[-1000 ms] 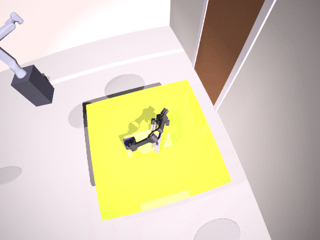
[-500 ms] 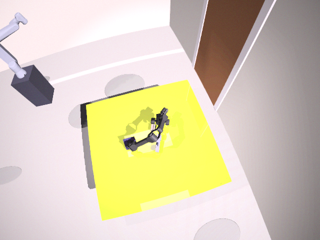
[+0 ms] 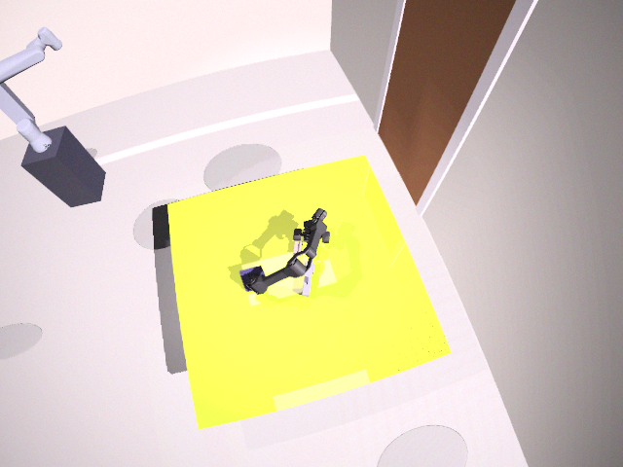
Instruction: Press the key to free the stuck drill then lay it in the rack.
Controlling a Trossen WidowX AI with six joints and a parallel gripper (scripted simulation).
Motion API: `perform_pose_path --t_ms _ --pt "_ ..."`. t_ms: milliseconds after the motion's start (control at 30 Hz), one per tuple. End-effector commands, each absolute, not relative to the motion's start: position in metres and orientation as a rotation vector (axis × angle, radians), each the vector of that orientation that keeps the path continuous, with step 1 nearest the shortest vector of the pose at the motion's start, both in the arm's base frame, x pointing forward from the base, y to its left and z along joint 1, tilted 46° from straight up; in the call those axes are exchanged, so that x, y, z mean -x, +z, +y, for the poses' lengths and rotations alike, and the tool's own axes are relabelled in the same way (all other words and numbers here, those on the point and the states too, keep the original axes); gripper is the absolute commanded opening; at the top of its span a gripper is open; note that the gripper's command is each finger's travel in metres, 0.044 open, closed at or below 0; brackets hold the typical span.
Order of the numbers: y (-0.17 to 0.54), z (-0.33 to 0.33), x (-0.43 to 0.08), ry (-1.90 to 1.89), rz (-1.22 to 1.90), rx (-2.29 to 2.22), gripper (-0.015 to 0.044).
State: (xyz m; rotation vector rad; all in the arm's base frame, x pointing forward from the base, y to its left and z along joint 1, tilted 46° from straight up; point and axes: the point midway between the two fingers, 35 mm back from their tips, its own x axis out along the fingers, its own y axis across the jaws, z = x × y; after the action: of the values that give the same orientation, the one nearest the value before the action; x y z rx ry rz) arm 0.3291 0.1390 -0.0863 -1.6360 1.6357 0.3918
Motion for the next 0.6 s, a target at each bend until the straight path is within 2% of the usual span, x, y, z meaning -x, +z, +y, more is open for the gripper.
perform_pose_path --t_ms 0,567 --pt "-0.0839 0.1413 -0.3289 0.393 1.636 1.628 0.0" --pt "-0.0756 0.1488 -0.327 0.393 1.636 1.628 0.0"
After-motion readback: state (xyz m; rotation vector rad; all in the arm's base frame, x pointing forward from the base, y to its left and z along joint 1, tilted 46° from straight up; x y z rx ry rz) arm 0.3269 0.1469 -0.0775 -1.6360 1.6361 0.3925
